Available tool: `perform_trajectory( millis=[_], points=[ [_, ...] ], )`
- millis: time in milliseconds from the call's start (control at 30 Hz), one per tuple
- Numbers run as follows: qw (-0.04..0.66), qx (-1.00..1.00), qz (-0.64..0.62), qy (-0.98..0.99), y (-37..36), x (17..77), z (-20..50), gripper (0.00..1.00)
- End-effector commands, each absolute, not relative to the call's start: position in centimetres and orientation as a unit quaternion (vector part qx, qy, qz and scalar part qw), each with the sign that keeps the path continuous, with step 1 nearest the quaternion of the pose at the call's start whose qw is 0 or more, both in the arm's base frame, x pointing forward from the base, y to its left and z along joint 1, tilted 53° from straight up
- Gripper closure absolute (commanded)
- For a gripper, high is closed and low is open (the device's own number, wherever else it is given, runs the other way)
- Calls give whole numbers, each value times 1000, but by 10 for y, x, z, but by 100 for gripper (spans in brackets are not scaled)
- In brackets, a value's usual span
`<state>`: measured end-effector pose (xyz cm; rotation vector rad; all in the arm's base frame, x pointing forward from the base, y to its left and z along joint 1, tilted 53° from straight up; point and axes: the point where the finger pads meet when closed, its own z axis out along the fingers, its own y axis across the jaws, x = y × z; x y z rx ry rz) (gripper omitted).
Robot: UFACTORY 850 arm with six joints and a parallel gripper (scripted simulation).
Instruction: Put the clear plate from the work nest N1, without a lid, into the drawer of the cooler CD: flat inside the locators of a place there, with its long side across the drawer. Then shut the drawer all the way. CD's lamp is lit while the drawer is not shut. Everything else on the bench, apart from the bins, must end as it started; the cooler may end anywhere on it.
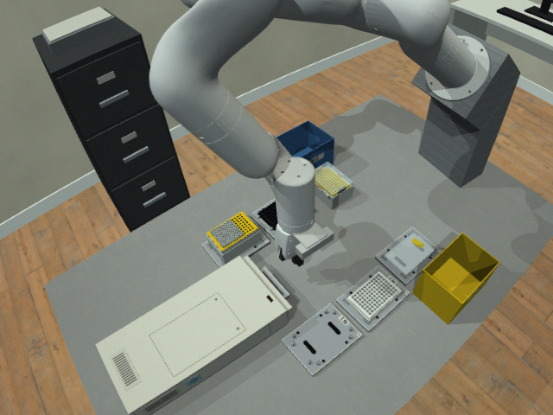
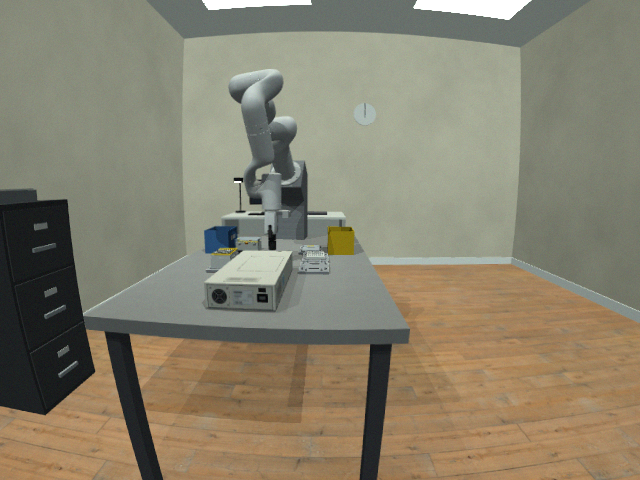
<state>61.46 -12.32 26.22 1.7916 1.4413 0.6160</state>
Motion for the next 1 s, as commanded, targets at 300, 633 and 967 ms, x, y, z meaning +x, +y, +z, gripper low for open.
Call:
perform_trajectory(
  millis=[300, 633, 967],
  points=[
    [372, 699, 240, 562, -118, 598, 276, 100],
    [372, 699, 240, 562, -114, 588, 284, 100],
    [372, 699, 240, 562, -110, 576, 294, 100]
  ],
)
